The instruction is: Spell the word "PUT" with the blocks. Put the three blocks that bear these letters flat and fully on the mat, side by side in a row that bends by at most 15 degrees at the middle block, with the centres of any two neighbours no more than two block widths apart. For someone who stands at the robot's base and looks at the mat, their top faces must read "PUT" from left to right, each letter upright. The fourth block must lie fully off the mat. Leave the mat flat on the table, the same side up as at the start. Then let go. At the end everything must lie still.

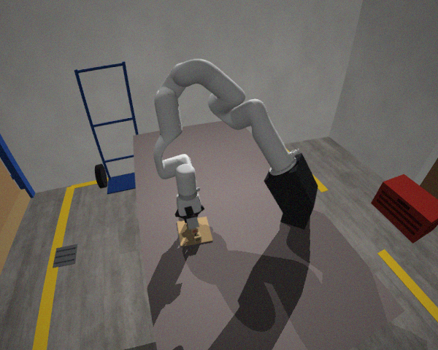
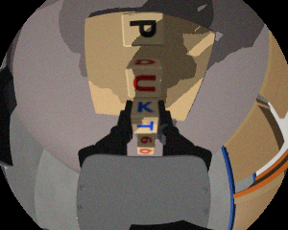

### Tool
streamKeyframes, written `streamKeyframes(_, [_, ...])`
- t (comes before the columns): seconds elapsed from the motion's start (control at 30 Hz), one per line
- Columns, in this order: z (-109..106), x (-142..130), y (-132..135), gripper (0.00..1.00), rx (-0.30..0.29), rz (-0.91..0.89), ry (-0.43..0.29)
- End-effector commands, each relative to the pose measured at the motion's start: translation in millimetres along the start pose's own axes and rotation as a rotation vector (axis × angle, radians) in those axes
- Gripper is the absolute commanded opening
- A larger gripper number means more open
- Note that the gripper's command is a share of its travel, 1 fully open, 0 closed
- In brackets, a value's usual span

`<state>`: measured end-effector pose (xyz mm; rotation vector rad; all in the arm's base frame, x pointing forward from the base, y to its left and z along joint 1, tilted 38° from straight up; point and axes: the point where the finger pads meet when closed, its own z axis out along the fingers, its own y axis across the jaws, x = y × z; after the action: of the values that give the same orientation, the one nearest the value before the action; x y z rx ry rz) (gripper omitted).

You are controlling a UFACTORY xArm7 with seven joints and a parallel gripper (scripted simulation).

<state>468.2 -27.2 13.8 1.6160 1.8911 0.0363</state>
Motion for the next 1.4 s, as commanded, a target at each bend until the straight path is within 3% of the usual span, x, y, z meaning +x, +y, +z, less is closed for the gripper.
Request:
streamKeyframes(0.0, [-0.5, 0.6, 0.9, 0.27, -0.002, 0.000, 0.001])
streamKeyframes(1.37, [3.9, 0.6, 0.9, 0.27, -0.002, 0.000, 0.001])
